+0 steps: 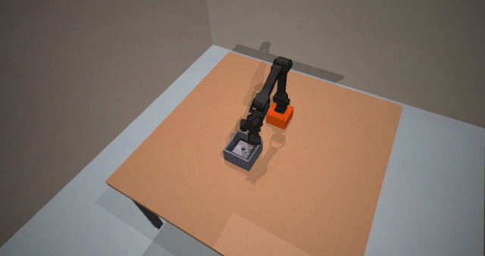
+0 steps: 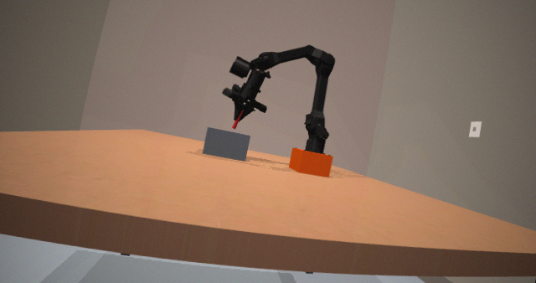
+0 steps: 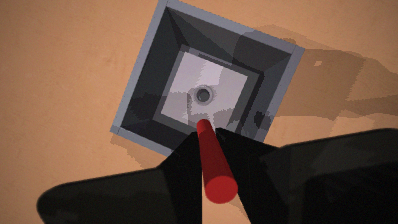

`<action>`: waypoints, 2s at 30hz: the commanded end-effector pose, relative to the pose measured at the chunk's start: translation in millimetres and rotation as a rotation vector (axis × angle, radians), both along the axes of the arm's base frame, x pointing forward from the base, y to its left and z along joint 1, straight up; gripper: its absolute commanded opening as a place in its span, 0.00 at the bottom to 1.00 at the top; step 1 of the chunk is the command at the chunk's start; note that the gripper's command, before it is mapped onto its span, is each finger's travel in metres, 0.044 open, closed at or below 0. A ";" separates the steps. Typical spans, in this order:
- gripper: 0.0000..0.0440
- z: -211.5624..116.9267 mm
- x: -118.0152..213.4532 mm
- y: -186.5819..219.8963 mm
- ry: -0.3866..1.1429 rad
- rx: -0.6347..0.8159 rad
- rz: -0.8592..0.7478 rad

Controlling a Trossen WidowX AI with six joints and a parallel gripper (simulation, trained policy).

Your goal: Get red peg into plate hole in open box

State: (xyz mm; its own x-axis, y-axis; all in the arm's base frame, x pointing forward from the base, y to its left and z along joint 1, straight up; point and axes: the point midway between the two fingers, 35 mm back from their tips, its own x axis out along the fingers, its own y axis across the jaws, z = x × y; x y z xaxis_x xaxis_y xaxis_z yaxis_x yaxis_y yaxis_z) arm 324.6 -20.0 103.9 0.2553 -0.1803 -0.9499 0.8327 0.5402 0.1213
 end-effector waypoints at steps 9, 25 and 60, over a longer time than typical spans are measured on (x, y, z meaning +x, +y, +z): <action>0.02 -19.1 17.2 -24.3 0.020 0.032 -0.042; 0.32 -60.0 29.9 -38.4 0.113 0.033 -0.010; 1.00 -34.0 103.6 -100.5 -0.052 -0.079 -0.016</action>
